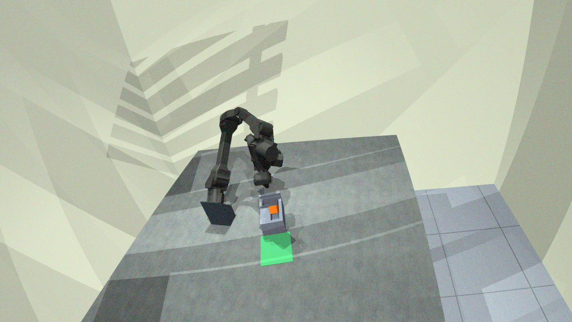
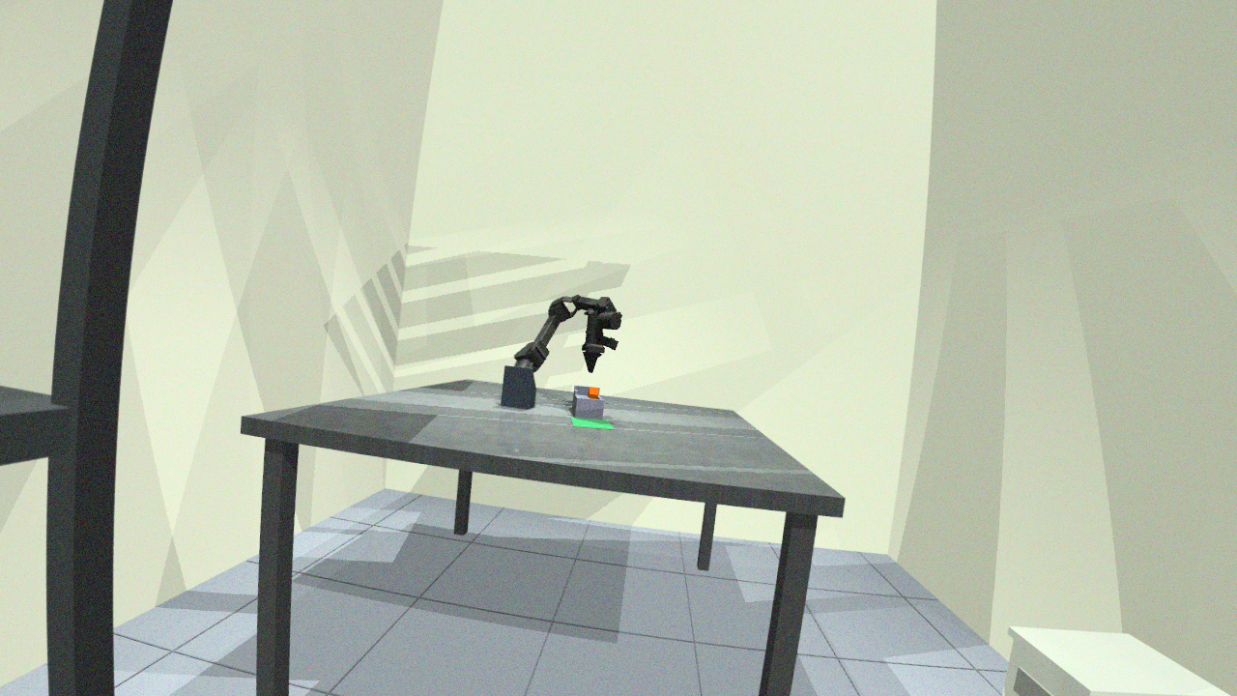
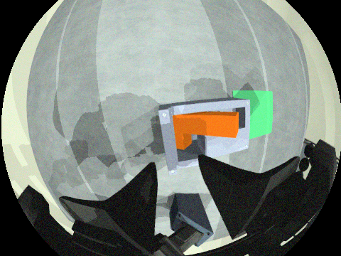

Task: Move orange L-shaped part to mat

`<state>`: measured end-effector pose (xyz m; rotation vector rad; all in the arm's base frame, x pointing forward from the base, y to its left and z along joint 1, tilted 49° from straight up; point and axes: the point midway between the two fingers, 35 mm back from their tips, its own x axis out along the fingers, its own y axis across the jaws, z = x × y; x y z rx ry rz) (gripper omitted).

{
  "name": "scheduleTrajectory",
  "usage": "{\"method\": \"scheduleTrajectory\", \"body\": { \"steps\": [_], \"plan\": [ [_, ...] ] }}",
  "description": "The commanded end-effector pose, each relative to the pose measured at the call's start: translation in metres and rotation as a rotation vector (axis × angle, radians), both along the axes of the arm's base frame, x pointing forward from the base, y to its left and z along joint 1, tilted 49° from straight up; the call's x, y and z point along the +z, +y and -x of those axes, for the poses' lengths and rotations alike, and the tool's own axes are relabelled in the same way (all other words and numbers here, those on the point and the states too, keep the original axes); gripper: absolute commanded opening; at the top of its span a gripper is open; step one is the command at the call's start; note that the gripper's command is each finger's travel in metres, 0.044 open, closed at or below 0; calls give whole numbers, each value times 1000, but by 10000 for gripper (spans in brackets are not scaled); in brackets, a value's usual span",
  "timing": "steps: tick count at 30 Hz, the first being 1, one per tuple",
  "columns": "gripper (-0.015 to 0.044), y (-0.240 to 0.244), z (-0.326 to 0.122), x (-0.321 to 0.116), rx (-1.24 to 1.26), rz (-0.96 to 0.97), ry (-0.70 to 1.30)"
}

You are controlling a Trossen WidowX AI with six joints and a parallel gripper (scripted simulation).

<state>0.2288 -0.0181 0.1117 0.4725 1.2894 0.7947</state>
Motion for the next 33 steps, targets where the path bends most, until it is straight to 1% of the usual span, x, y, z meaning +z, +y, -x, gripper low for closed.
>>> {"method": "scheduleTrajectory", "body": {
  "steps": [1, 20, 21, 24, 26, 33],
  "plan": [
    [180, -1, 0, 0, -6, 0, 2],
    [180, -1, 0, 0, -6, 0, 2],
    [206, -1, 0, 0, -17, -1, 15],
    [280, -6, -4, -4, -115, -12, 126],
    [280, -11, -8, -9, -230, -24, 258],
    [280, -36, -21, -32, -719, -78, 816]
  ]
}}
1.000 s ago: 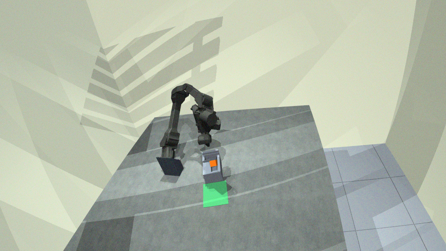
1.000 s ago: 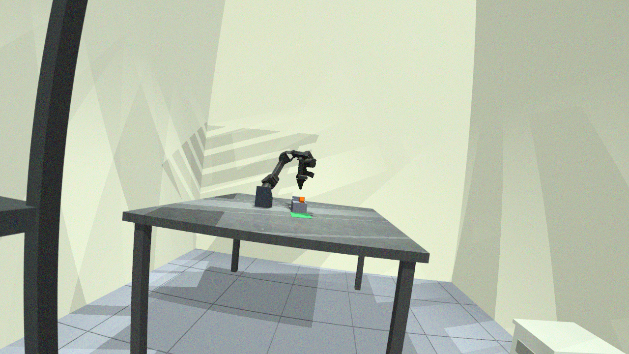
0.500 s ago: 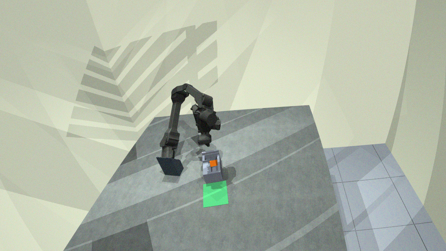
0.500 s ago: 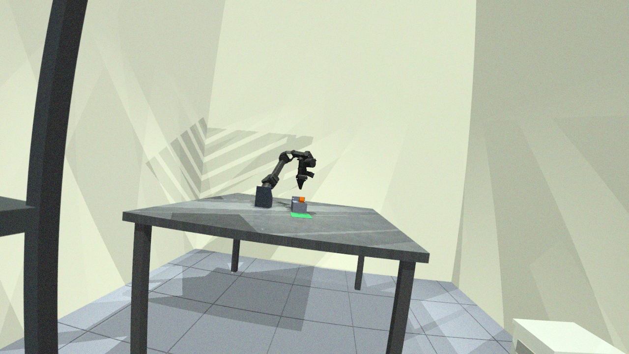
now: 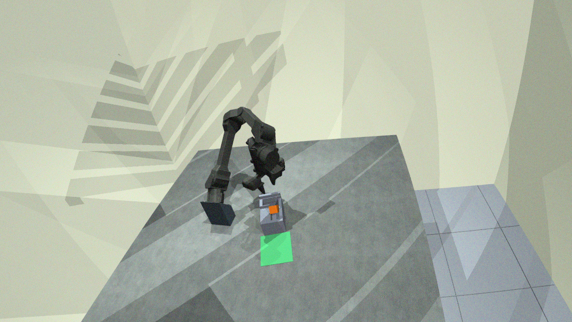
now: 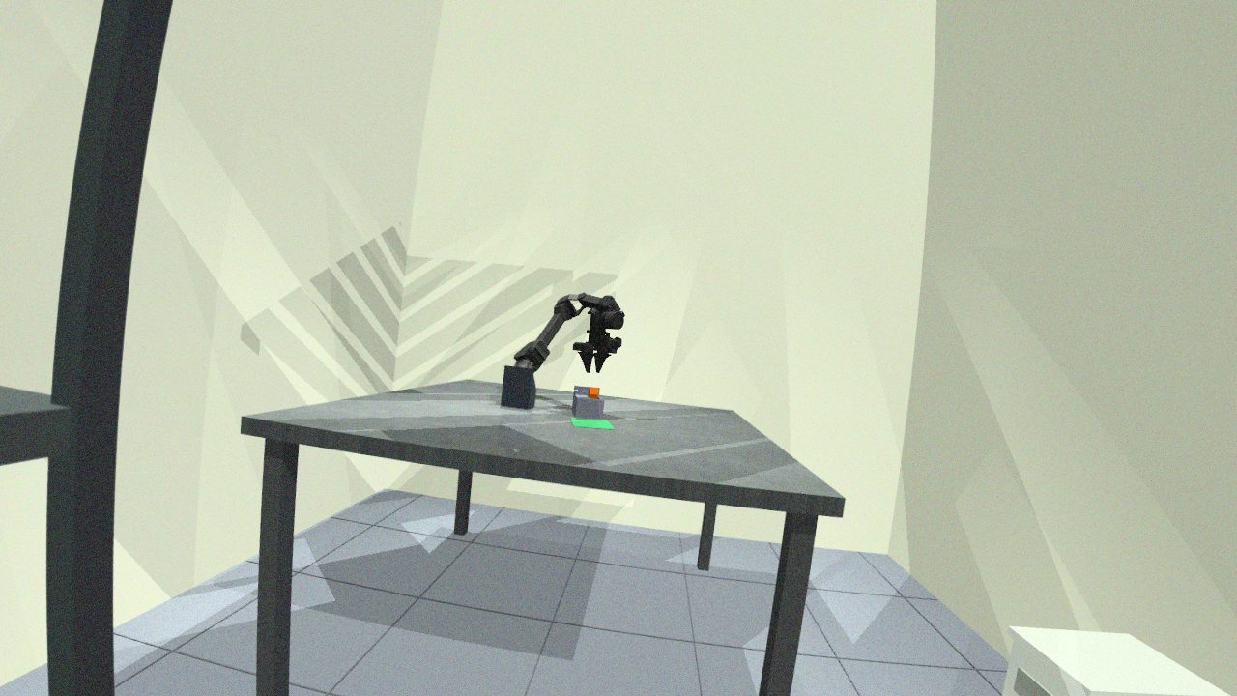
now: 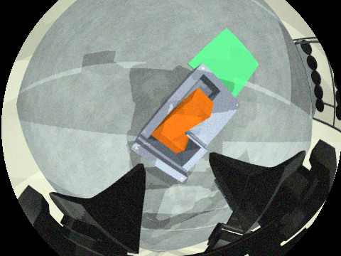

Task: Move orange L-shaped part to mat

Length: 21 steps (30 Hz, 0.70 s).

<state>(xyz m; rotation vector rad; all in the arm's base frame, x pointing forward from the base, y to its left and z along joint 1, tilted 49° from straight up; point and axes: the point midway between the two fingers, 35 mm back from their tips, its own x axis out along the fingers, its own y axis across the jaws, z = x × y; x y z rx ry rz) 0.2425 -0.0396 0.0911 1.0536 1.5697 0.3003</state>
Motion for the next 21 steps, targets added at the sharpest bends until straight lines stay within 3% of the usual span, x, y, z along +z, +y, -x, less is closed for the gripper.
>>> {"method": "scheduleTrajectory", "body": {
  "steps": [1, 5, 21],
  "plan": [
    [280, -18, -9, -15, -307, -25, 347],
    [280, -29, -14, -27, -538, -50, 613],
    [280, -6, -17, -48, -549, -52, 626]
  ]
}}
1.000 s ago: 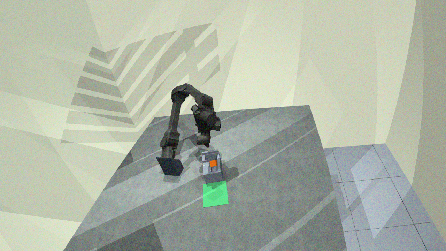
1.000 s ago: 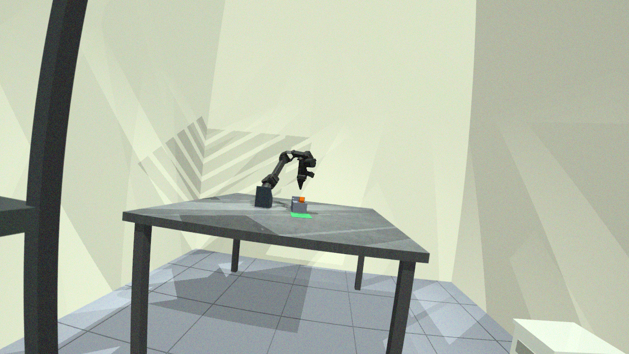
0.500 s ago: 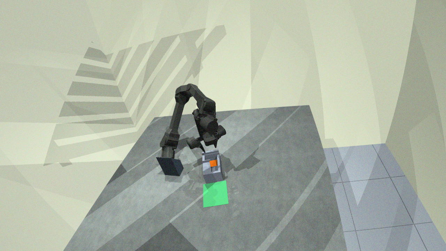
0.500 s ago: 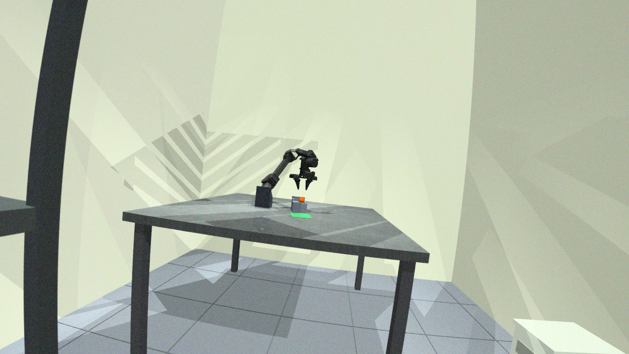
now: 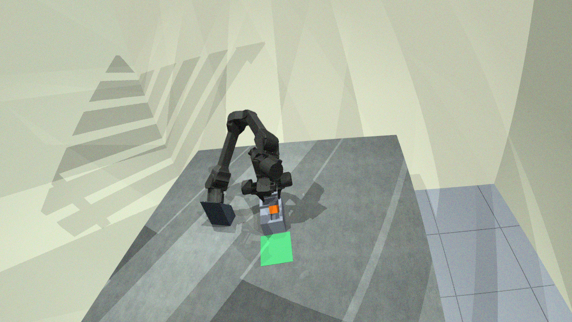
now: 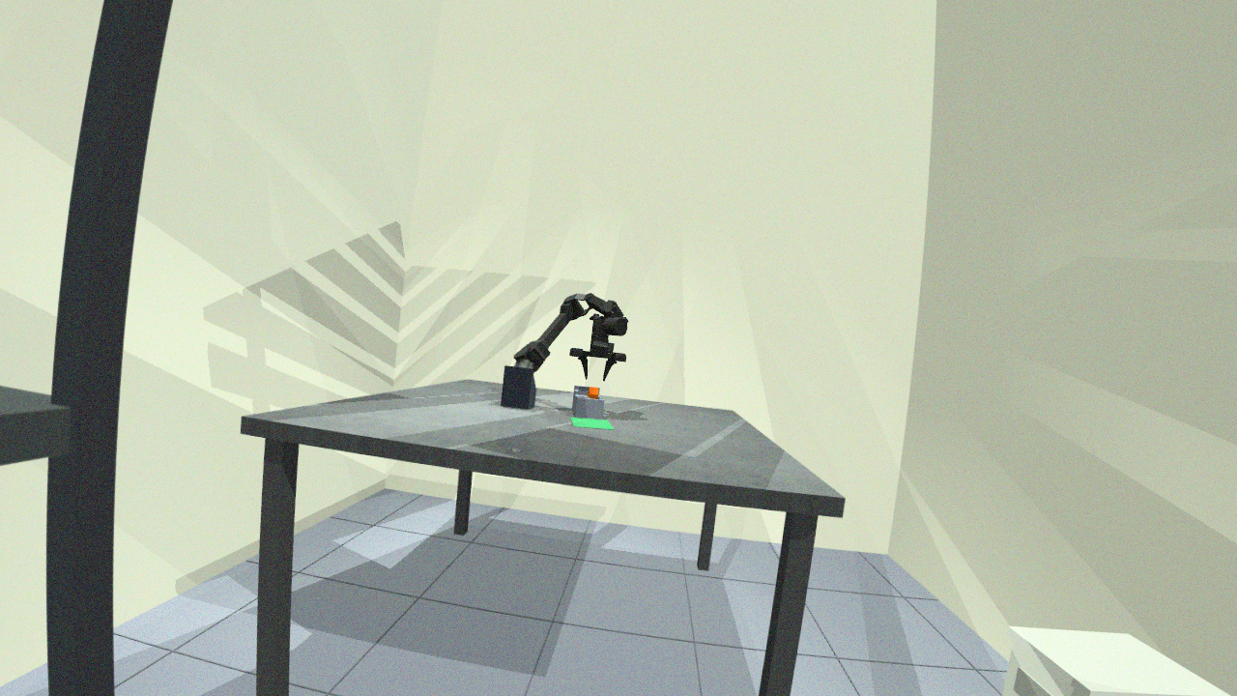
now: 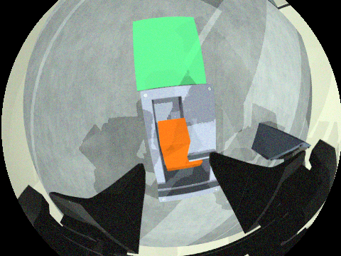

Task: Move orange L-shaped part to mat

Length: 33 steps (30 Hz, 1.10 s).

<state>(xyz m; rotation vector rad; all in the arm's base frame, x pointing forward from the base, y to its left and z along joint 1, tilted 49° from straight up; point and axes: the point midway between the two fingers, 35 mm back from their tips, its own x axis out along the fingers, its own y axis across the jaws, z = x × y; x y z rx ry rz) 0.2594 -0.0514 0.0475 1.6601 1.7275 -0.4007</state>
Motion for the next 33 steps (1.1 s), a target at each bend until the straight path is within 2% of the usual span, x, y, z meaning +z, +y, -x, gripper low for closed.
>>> {"method": "scheduleTrajectory", "body": {
  "steps": [1, 33],
  "plan": [
    [280, 6, 0, -5, -8, -3, 4],
    [280, 42, -3, -36, -8, -5, 3]
  ]
}}
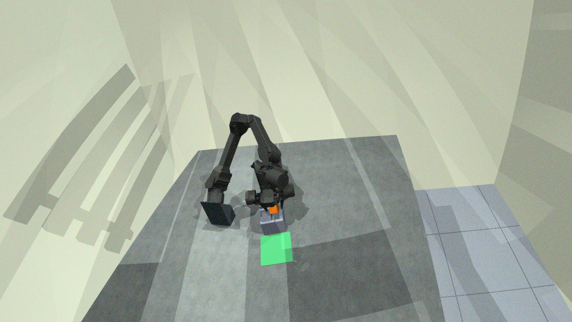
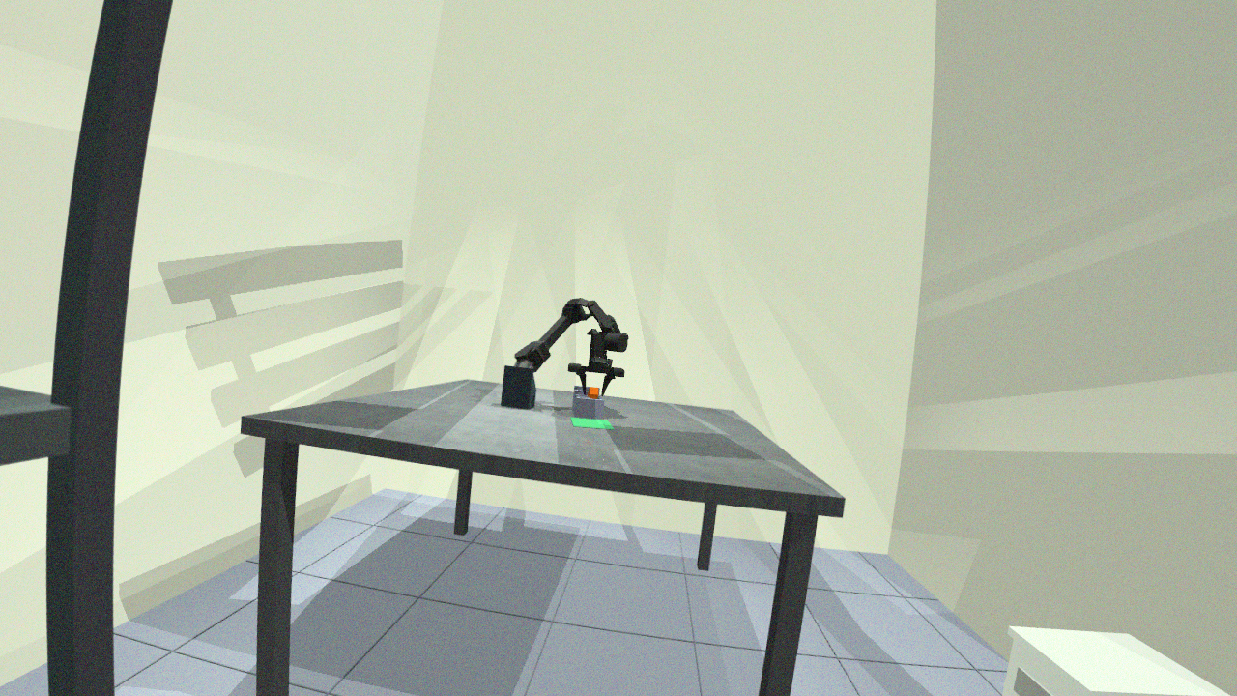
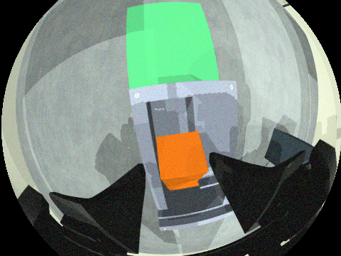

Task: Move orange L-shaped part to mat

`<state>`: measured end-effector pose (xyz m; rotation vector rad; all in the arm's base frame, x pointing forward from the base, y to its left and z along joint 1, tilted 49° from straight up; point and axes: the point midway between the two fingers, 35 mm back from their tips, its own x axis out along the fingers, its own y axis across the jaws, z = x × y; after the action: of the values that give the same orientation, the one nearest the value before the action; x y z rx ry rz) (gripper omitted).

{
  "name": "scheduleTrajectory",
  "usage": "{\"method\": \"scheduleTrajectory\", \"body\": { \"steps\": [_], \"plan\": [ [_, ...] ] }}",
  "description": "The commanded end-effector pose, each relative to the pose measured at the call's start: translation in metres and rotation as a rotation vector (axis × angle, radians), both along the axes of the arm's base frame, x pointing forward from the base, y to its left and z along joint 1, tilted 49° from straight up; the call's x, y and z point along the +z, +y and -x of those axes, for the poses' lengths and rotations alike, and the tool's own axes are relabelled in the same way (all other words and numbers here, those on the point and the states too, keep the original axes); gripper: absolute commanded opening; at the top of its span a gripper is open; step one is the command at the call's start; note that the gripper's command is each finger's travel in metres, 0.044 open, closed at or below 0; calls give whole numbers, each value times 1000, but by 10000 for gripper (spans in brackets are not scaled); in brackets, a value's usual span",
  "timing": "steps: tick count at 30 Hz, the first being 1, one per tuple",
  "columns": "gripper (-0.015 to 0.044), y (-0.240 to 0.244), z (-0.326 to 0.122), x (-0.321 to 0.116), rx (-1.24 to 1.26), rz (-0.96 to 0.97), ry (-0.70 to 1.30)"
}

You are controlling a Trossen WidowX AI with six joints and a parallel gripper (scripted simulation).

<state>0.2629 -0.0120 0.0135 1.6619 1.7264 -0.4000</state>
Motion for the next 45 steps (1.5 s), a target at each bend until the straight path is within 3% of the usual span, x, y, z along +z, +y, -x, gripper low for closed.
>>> {"method": "scheduleTrajectory", "body": {
  "steps": [1, 4, 15, 19, 45],
  "plan": [
    [254, 0, 0, 0, 0, 0, 0],
    [175, 0, 0, 0, 0, 0, 0],
    [102, 0, 0, 0, 0, 0, 0],
    [0, 0, 0, 0, 0, 0, 0],
    [0, -24, 2, 21, -6, -2, 4]
  ]
}}
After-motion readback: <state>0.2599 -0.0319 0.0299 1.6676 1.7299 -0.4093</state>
